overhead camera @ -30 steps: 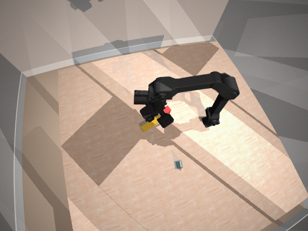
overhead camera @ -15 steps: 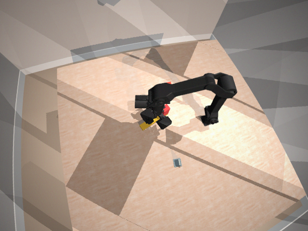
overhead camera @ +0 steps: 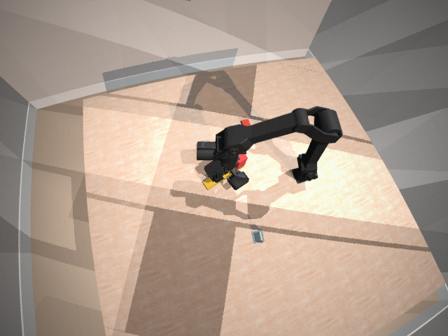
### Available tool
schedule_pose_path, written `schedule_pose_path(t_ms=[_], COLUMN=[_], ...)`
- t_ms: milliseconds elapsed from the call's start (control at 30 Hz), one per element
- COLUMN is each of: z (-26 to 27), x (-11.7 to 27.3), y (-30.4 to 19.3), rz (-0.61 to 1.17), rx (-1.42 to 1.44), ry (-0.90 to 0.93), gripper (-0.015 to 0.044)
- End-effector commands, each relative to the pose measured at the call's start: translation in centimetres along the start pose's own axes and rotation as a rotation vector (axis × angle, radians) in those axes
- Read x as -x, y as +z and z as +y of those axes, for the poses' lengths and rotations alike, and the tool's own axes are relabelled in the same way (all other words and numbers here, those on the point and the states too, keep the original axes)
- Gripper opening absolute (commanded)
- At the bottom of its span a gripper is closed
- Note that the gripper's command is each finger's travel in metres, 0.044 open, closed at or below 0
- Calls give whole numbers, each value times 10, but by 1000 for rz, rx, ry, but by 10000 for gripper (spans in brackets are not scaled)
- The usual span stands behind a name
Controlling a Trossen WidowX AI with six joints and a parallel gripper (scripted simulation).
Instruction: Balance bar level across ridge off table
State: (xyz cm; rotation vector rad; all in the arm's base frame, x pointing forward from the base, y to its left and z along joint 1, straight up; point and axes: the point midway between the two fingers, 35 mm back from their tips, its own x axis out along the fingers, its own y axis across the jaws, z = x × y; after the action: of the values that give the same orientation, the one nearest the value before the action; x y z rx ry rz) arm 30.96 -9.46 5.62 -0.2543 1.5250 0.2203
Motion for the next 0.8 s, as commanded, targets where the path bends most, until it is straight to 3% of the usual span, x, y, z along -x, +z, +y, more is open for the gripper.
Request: schedule_pose_path(t_ms=[0,533,767], z=[2,2,1], x=[-8,-8,-7], y=[-1,-1,-1], rz=[7,7,8], rx=[4,4,0], ry=[11,11,6], gripper=[315,315,151])
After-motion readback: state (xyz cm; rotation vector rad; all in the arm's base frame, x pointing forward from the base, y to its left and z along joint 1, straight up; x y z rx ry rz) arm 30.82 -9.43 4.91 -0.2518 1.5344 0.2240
